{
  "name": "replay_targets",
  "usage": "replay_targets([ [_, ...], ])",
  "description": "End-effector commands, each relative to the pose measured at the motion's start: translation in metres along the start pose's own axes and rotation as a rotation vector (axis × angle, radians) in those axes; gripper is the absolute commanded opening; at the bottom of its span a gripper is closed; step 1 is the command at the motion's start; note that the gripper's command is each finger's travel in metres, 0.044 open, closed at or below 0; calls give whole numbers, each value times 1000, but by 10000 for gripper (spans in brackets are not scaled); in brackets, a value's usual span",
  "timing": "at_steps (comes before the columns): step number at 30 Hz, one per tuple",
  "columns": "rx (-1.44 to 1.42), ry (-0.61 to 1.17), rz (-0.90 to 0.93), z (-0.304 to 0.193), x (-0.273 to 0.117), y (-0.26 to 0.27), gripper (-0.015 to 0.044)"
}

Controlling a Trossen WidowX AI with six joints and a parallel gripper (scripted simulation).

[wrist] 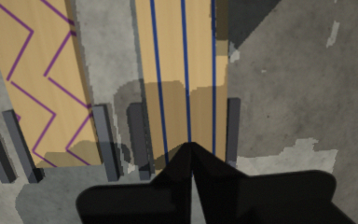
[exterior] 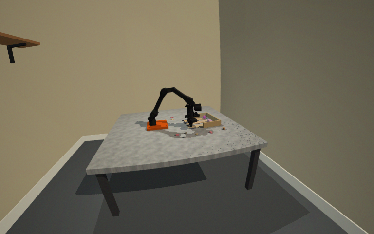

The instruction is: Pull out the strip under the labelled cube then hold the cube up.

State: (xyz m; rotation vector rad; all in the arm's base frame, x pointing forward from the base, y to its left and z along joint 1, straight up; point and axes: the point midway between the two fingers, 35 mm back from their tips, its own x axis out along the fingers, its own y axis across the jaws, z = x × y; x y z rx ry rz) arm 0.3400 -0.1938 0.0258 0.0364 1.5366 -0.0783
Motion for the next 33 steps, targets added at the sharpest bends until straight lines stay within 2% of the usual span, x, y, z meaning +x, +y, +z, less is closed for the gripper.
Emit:
replay_targets([
  [1, -3, 10, 5, -8, 3, 0, 0],
  [33, -3, 14, 5, -58, 4, 1, 0],
])
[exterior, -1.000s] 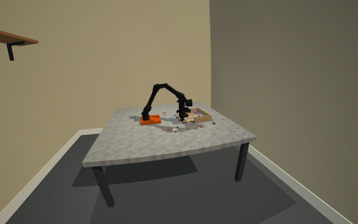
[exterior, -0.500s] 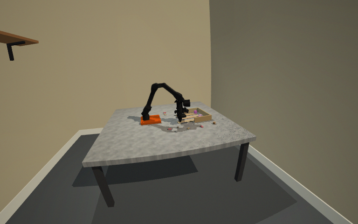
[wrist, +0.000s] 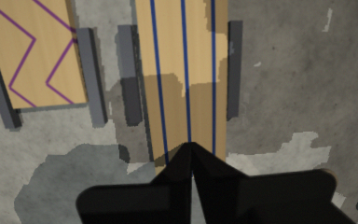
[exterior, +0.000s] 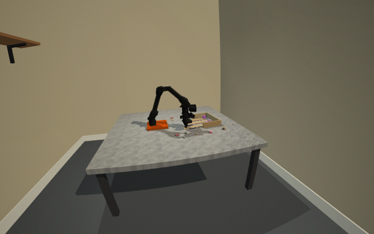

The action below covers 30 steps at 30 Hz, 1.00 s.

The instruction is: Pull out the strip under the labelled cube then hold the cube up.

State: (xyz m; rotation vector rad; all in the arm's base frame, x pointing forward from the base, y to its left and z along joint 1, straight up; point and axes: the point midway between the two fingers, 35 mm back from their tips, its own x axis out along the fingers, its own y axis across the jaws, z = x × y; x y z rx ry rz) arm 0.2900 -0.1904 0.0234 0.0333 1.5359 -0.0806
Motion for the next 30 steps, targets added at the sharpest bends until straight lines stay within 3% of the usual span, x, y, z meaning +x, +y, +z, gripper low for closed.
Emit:
replay_targets([
  [1, -3, 15, 8, -10, 4, 1, 0],
  [30, -3, 18, 8, -54, 4, 2, 0],
])
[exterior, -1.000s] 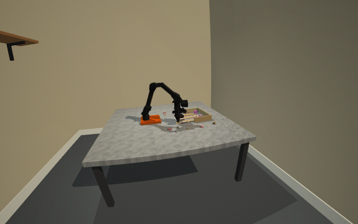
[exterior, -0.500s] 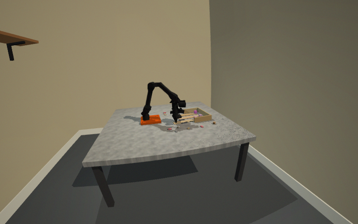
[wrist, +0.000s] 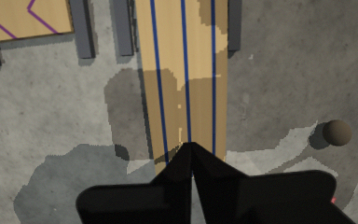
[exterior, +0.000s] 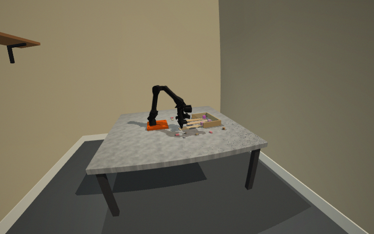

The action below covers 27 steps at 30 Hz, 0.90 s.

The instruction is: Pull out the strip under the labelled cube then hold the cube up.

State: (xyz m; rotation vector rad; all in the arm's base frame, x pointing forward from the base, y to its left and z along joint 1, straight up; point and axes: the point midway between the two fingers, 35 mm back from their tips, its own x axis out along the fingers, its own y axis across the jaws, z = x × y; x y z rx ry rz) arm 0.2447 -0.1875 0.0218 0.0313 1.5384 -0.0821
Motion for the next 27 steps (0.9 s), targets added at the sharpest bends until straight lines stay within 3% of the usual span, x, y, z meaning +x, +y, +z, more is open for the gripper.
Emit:
replay_targets([
  [1, -3, 16, 10, -10, 4, 2, 0],
  [27, -3, 19, 10, -49, 4, 2, 0],
])
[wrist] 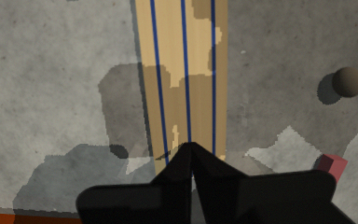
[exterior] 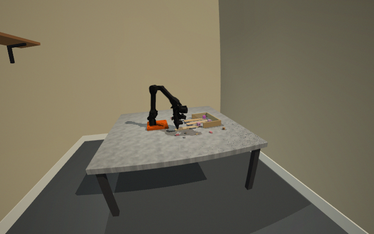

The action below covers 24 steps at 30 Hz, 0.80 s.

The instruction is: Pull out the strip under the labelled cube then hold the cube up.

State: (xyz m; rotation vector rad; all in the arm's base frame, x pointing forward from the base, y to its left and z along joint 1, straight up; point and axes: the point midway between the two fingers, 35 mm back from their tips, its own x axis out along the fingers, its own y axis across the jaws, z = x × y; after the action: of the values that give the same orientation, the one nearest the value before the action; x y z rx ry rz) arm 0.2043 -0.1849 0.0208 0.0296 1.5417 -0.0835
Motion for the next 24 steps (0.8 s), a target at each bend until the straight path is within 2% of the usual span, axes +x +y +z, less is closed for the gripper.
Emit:
replay_targets([
  [1, -2, 16, 12, -10, 4, 3, 0],
  [19, -2, 18, 12, -36, 4, 3, 0],
  [24, -2, 16, 11, -27, -39, -1, 0],
])
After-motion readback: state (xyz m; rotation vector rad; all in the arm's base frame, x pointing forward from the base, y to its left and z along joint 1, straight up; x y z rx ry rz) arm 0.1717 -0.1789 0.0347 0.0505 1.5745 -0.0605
